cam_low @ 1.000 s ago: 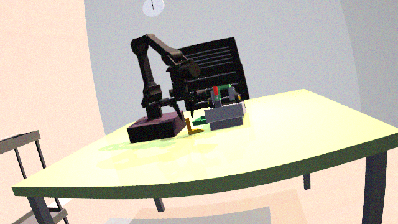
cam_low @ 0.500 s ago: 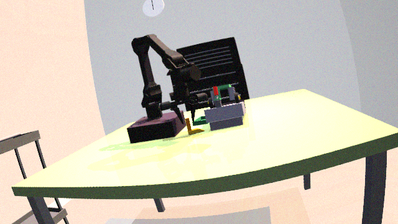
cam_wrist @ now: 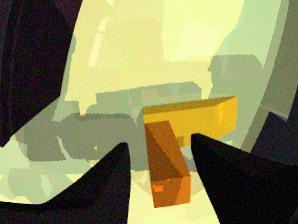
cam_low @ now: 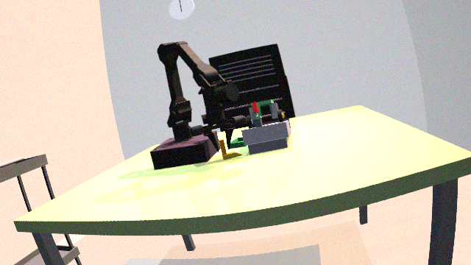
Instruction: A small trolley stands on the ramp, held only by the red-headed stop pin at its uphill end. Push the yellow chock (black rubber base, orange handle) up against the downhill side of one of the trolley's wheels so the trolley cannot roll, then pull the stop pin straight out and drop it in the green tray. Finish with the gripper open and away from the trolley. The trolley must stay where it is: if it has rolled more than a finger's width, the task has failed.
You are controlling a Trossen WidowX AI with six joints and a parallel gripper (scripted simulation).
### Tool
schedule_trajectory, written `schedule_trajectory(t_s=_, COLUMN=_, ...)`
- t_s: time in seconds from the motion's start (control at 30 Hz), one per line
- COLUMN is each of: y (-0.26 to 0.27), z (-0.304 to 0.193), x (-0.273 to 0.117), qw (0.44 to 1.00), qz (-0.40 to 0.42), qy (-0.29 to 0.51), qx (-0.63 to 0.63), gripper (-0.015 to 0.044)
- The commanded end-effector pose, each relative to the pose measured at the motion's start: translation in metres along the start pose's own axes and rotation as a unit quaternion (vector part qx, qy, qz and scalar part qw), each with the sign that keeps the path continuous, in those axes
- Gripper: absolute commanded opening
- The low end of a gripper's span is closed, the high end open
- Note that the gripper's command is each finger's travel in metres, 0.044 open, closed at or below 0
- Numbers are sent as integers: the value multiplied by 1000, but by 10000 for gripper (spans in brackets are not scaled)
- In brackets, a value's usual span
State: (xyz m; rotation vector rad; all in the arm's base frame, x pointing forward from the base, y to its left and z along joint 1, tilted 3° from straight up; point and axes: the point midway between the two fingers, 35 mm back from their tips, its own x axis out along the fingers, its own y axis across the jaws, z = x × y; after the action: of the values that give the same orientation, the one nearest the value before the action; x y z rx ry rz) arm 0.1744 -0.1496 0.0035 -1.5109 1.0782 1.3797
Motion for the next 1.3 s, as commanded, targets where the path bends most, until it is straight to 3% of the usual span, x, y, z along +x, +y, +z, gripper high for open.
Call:
schedule_trajectory(t_s=0.0, y=0, z=0, x=-1, qw=1000, qz=0, qy=1, qx=0, gripper=85)
schedule_trajectory(t_s=0.3, y=0, z=0, x=-1, qw=1000, qz=0, qy=0, qx=0, gripper=0)
schedule_trajectory(t_s=1.27, y=3, z=2, x=-94, qw=1000, qz=-1, qy=-2, qx=-2, gripper=0)
